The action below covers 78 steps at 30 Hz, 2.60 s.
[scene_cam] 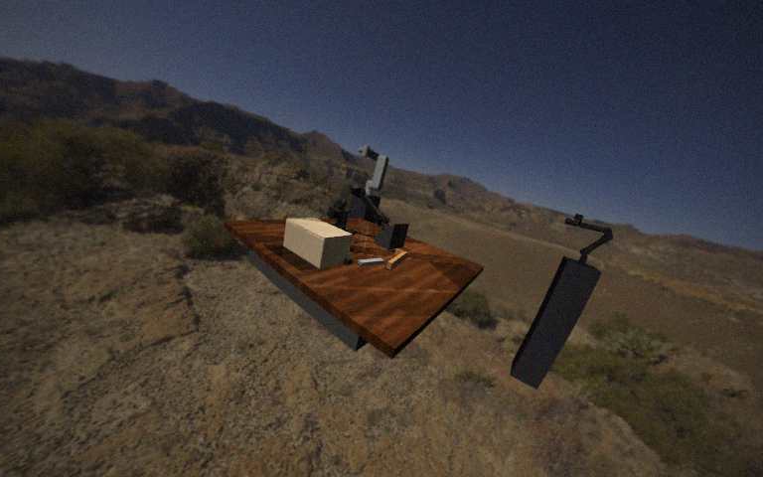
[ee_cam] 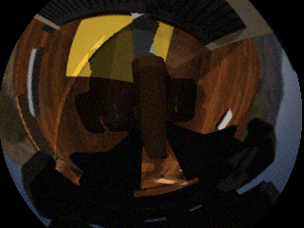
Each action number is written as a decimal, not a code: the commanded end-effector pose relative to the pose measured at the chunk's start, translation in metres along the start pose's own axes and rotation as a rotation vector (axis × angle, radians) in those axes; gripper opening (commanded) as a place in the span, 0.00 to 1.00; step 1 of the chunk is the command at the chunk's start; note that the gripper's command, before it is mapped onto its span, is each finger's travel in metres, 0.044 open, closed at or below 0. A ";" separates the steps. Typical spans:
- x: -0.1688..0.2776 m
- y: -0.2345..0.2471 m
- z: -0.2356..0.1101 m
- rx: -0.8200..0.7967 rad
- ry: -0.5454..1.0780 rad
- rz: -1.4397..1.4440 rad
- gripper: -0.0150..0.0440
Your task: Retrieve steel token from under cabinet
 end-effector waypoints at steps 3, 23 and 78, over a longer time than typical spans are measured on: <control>0.009 0.001 0.001 -0.005 0.004 -0.007 0.25; 0.032 -0.001 0.001 -0.005 0.005 -0.008 0.25; 0.099 -0.006 0.001 -0.004 0.008 -0.010 0.25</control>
Point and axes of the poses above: the point midway between the two fingers, 35 mm back from their tips, its own z axis out along the fingers, its own y axis across the jaws, x = y × z, the point moved 5 cm from there along -z, back along the fingers
